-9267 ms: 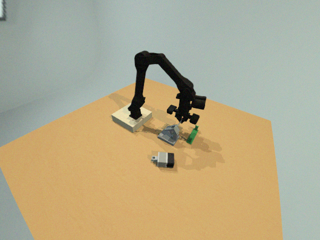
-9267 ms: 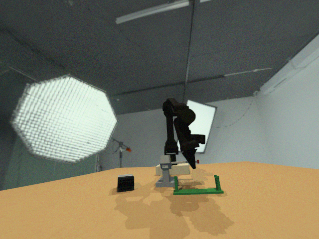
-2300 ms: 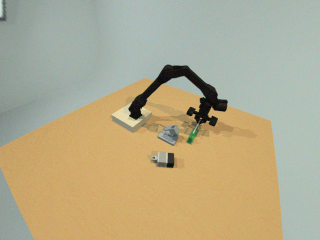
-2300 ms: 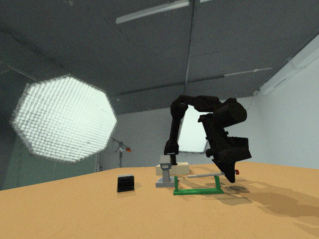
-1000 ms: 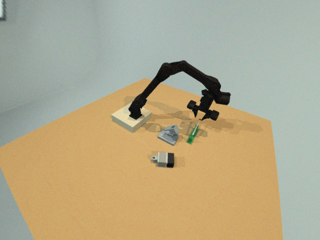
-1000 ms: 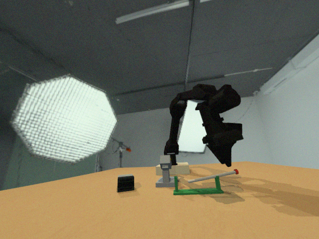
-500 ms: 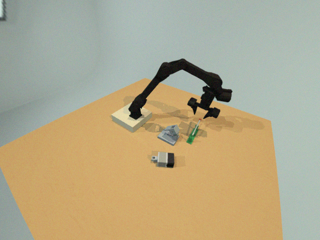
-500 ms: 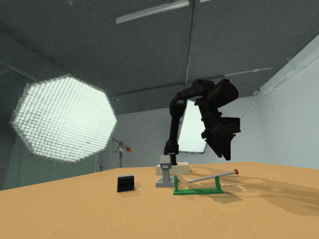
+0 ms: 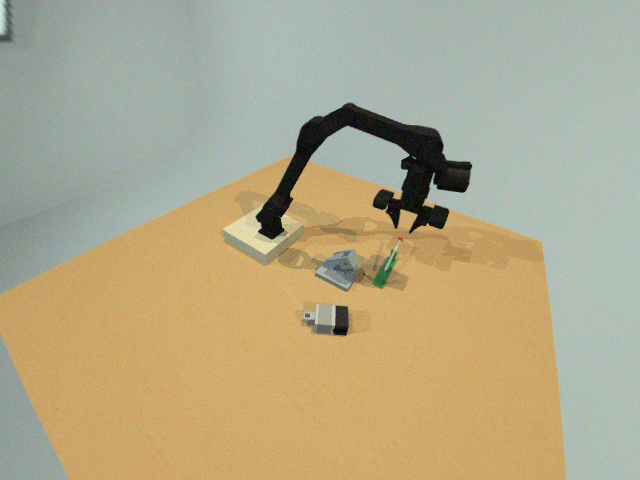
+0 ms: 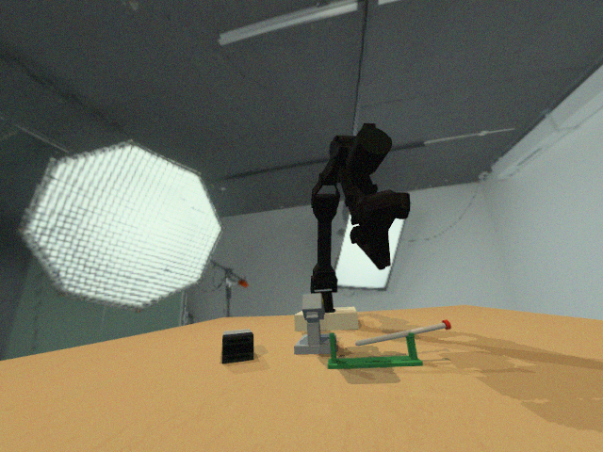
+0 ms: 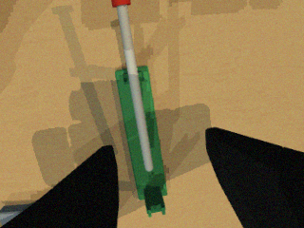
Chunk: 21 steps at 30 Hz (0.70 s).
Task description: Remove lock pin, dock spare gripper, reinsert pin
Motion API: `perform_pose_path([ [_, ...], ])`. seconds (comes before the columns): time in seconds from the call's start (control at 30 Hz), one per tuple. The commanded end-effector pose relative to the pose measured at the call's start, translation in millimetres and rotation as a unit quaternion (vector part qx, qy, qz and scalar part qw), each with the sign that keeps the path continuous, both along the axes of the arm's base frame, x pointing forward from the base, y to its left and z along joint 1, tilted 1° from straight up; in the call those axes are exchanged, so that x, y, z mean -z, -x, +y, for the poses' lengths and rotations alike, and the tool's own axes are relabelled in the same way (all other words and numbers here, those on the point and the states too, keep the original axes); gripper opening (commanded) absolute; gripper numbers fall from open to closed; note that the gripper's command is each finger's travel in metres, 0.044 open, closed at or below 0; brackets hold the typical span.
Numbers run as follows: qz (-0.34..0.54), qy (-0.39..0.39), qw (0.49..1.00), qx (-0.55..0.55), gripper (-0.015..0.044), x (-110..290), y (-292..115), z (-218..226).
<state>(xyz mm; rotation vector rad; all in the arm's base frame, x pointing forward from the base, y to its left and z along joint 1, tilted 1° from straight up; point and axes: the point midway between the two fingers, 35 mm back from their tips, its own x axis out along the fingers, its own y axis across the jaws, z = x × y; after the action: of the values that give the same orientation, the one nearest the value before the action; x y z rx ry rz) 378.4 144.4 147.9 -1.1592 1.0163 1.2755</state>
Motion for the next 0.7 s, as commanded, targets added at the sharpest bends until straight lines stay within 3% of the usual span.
perform_pose_path([
  [0.0,0.009,0.006,1.0,-0.003,0.018,29,0,-1],
  [0.13,0.01,0.006,1.0,-0.003,0.018,67,0,-1],
  [0.67,0.01,0.006,1.0,-0.003,0.018,87,-2,0],
])
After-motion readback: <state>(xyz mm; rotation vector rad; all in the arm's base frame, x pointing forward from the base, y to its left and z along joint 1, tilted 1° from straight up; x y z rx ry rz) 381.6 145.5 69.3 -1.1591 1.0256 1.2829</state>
